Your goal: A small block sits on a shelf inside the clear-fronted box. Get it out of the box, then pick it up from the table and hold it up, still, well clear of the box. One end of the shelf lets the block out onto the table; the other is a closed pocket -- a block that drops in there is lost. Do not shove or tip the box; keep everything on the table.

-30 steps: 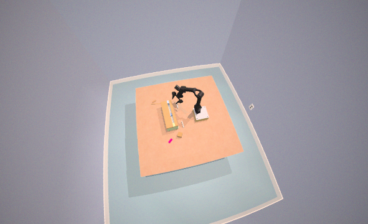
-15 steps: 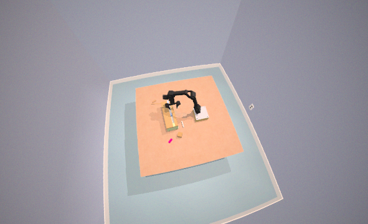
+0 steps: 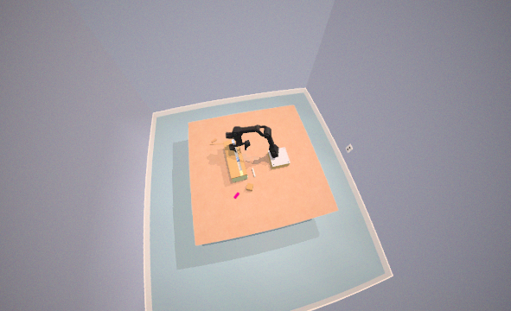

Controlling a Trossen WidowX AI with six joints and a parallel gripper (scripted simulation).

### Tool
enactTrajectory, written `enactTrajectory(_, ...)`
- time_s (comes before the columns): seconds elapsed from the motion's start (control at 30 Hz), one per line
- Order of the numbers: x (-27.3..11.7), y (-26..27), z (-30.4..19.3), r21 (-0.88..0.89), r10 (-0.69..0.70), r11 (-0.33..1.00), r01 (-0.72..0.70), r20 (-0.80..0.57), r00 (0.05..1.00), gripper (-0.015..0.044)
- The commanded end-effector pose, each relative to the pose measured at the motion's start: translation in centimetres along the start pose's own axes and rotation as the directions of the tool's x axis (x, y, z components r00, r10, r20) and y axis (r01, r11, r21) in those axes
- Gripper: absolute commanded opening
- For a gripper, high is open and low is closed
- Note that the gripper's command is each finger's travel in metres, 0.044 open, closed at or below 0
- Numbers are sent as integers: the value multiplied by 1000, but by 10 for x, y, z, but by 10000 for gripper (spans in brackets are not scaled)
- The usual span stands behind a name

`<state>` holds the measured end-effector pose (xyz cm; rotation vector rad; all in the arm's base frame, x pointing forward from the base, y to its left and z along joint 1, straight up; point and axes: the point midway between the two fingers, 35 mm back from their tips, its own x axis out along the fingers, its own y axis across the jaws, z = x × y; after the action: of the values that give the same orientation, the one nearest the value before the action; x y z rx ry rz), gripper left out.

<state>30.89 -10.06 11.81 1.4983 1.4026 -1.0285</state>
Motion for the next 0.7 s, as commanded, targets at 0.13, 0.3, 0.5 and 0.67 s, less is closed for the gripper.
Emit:
enactTrajectory(0.13, 12, -1, 5, -3, -4, 1000, 4, 4, 1000, 400)
enactTrajectory(0.3, 20, -1, 8, -3, -4, 1000, 4, 4, 1000, 400)
enactTrajectory(0.5, 30, -1, 11, -3, -4, 1000, 4, 4, 1000, 400)
enactTrajectory(0.67, 38, -2, 14, -3, -4, 1000, 4, 4, 1000, 400)
